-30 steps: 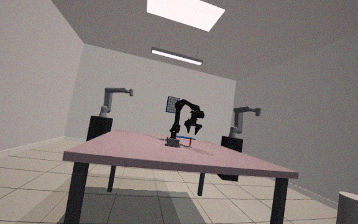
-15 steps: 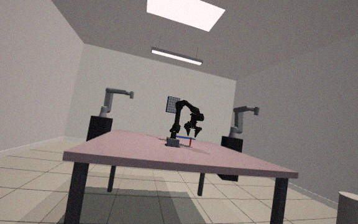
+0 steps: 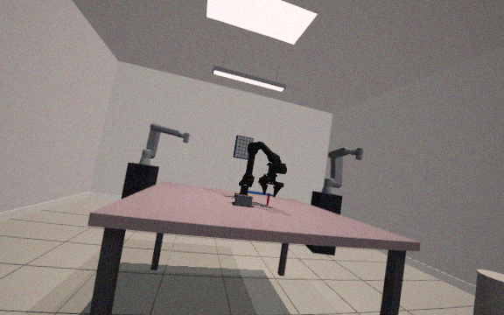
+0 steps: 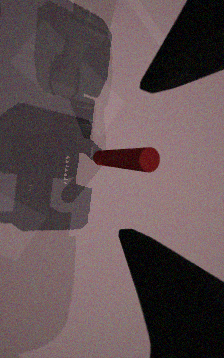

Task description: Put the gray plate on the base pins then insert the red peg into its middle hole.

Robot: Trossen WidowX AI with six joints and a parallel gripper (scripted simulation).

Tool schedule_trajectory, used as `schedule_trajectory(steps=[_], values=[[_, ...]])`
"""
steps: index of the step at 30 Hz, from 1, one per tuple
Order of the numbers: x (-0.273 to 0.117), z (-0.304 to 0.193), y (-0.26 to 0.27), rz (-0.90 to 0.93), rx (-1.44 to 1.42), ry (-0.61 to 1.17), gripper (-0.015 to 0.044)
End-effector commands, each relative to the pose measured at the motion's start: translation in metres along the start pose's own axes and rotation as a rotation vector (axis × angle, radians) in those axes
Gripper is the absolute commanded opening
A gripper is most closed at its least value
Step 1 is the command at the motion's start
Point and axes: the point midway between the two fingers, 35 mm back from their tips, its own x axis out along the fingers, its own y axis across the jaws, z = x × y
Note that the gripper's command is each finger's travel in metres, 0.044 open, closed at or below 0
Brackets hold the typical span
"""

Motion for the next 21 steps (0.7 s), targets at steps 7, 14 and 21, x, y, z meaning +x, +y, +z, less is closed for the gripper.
schedule_trajectory(steps=[7, 14, 21], values=[[0.019, 0.001, -0.001, -0.007, 0.004, -0.005, 0.044], [0.023, 0.001, -0.002, -0.007, 0.004, -0.005, 0.0361], [0.023, 0.001, -0.002, -0.007, 0.004, -0.005, 0.0177]])
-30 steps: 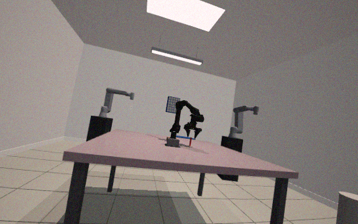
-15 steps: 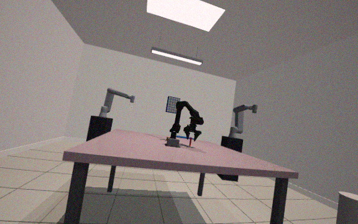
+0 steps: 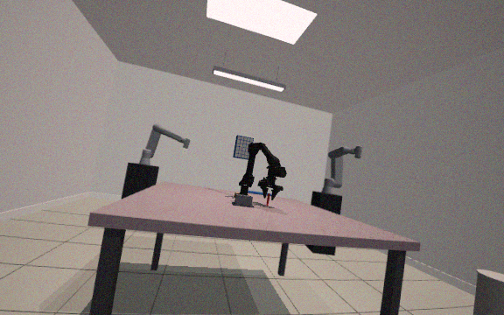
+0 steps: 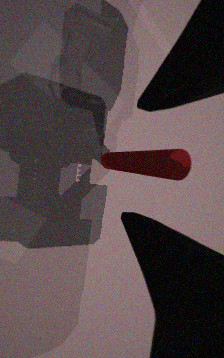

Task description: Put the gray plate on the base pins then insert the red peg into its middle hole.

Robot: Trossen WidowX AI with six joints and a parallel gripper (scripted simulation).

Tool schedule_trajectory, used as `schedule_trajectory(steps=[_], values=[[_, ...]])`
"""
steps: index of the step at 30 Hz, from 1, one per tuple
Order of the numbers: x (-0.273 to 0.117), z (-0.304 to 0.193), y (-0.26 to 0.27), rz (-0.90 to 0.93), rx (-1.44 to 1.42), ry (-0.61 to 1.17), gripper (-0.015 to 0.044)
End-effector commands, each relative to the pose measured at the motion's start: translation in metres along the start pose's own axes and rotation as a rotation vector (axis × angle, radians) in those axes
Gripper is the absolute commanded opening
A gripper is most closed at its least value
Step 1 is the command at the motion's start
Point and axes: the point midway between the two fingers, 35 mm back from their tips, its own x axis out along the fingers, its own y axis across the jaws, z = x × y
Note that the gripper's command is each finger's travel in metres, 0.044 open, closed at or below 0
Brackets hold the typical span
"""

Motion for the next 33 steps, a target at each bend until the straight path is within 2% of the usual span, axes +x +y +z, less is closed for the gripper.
schedule_trajectory(steps=[1, 7, 21, 33], values=[[0.001, 0.001, 0.0, 0.0, 0.004, -0.005, 0.0151], [0.001, 0.001, 0.0, 0.0, 0.004, -0.005, 0.0], [-0.001, 0.001, 0.0, 0.0, 0.004, -0.005, 0.0], [-0.035, 0.001, 0.006, 0.001, 0.004, -0.005, 0.0]])
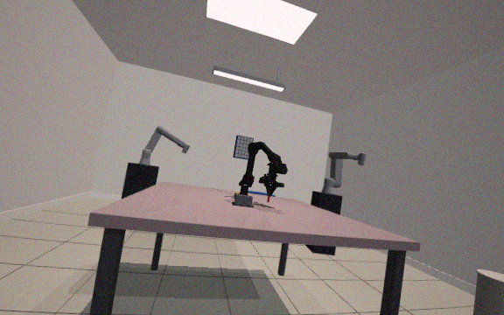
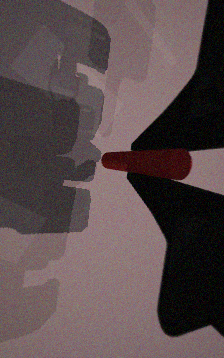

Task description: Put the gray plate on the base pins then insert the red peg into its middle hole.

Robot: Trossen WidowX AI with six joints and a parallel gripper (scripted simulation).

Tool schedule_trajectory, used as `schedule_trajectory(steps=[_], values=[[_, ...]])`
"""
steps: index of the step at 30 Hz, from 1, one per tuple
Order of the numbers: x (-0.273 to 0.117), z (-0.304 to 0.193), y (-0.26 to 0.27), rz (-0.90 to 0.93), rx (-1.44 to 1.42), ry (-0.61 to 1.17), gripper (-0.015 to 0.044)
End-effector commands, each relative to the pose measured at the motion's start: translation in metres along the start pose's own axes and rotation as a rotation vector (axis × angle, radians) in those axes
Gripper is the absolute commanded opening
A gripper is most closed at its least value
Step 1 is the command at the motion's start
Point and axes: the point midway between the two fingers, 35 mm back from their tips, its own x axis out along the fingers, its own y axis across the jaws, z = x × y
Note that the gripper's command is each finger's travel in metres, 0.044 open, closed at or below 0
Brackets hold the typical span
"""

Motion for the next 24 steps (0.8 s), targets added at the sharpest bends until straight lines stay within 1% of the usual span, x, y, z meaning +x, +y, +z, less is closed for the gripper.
schedule_trajectory(steps=[1, 15, 16, 24], values=[[-0.016, 0.001, 0.002, 0.008, 0.003, -0.005, 0.0], [-0.061, 0.0, 0.005, 0.008, 0.003, -0.005, 0.0], [-0.048, 0.0, 0.004, 0.002, 0.002, 0.0, 0.0], [-0.049, 0.014, 0.011, 0.009, 0.013, -0.003, 0.0]])
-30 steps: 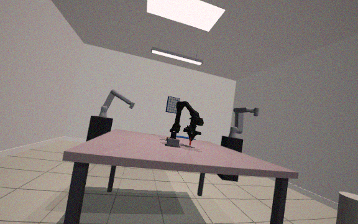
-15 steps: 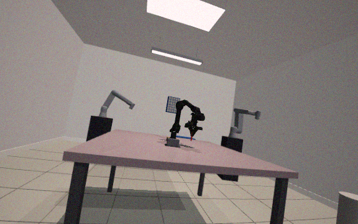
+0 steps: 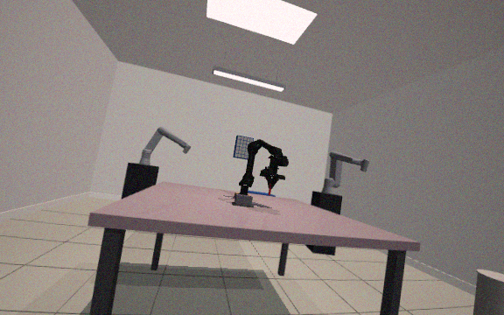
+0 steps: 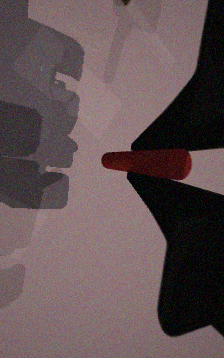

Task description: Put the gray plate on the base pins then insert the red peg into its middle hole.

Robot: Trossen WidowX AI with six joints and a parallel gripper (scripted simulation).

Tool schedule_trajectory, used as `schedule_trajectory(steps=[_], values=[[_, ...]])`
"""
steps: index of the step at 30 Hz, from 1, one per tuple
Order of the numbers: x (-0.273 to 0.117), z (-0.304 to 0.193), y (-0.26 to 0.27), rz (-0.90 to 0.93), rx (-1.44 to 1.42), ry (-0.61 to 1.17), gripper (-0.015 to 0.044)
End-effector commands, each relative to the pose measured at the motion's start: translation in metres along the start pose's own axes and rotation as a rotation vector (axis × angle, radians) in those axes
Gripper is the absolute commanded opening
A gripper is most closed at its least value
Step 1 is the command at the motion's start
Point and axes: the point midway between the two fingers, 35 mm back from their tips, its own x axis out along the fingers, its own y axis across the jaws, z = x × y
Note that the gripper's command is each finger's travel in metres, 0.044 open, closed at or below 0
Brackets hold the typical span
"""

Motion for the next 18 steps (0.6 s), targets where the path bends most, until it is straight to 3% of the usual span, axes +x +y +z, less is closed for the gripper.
schedule_trajectory(steps=[1, 18], values=[[0.0, 0.01, 0.005, 0.005, 0.007, -0.001, 0.0], [-0.003, 0.057, 0.02, 0.008, 0.003, -0.011, 0.0]])
